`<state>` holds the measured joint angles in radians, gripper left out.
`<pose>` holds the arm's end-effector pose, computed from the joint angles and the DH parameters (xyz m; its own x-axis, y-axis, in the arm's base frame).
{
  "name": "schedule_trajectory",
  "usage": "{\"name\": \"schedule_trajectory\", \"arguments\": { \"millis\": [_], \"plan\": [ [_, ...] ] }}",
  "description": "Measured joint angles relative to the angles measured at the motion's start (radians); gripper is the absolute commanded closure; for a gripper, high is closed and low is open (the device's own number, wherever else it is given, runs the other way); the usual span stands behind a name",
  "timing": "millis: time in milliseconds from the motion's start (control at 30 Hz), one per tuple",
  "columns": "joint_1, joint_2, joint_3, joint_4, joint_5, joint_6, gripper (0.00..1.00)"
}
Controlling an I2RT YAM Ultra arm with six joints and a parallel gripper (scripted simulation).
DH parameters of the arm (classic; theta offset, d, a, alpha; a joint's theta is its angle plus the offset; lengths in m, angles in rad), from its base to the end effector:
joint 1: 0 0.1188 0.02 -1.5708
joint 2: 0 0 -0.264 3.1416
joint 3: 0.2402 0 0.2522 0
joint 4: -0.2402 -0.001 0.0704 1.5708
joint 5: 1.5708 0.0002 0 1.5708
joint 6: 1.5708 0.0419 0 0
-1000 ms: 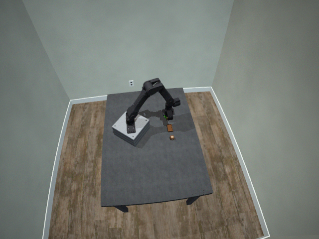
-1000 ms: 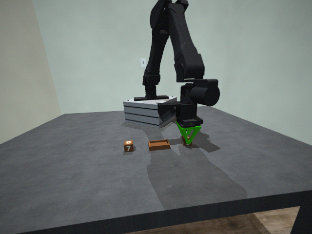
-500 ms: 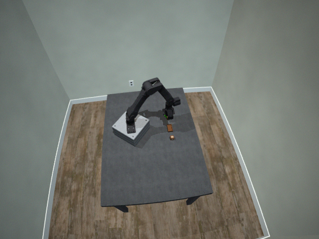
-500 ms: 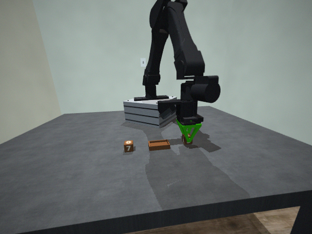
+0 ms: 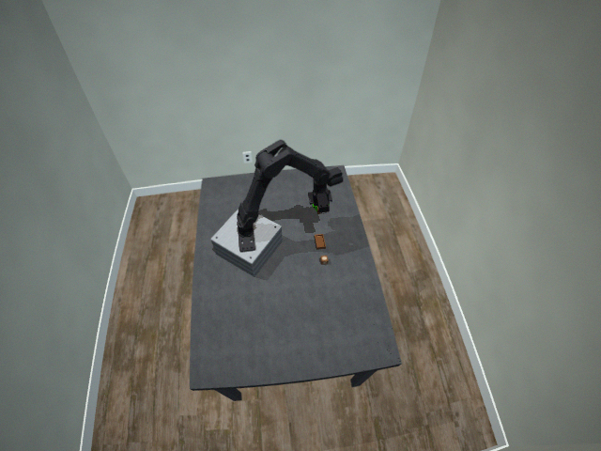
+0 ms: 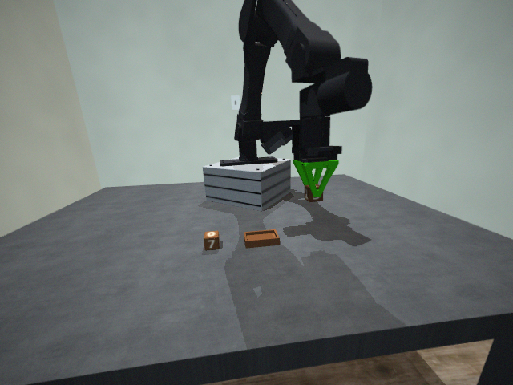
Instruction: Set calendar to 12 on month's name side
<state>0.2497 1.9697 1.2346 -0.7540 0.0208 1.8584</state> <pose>0.3425 0.0875 0.1304 0.0386 0.9992 0.0033 0.9957 -0.0388 0.0841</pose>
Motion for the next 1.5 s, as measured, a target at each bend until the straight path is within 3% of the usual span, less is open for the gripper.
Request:
{"name": "schedule_trajectory", "arguments": {
  "millis": [567, 633, 833, 900, 1500],
  "plan": [
    [-0.021, -0.013, 0.002, -0.066, -0.002, -0.021, 0.74],
    [-0.068, -0.022, -0.007, -0.068, -0.01, -0.064, 0.74],
    [-0.344, -0.069, -0.031, -0.073, -0.003, -0.246, 0.74],
    [-0.387, -0.076, -0.033, -0.079, 0.002, -0.289, 0.74],
    [-0.364, -0.07, -0.041, -0.086, -0.005, -0.364, 0.74]
  ]
}}
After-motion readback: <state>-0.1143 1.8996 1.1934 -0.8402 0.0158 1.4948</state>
